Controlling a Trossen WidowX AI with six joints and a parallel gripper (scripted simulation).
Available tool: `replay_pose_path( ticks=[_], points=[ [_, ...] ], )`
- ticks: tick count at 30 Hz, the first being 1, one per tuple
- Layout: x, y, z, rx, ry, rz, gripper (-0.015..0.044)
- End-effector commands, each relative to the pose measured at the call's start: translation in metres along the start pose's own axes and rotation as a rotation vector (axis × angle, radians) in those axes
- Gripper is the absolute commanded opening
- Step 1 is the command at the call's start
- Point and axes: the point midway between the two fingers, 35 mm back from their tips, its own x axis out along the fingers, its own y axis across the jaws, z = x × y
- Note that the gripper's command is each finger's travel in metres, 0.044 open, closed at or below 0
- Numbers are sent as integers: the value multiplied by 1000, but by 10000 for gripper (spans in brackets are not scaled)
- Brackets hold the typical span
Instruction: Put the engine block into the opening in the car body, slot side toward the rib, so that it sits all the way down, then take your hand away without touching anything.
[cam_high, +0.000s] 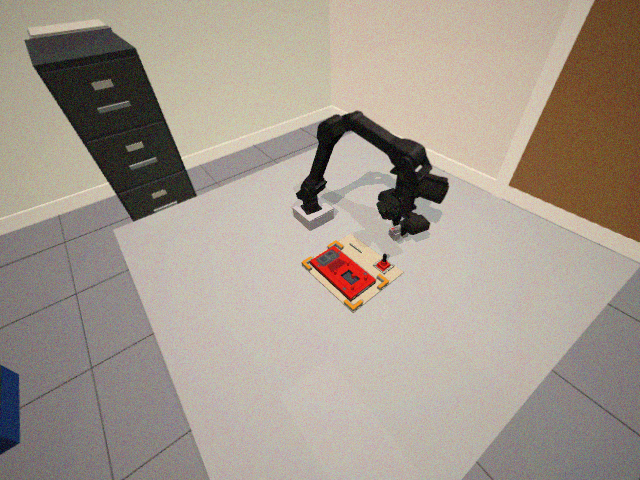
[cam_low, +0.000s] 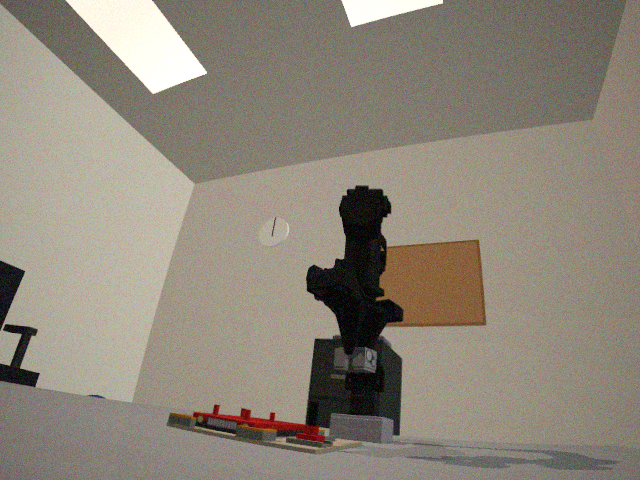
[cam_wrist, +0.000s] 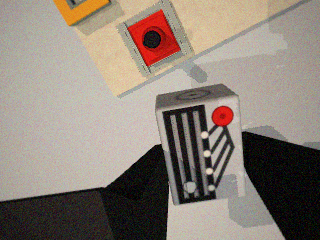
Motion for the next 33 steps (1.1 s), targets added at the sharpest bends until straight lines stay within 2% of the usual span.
replay_pose_path(
  ticks=[1,33],
  points=[
    [5,4,12,-115,-7,-1,0],
    [33,27,98,-985,-17,-5,0]
  ],
)
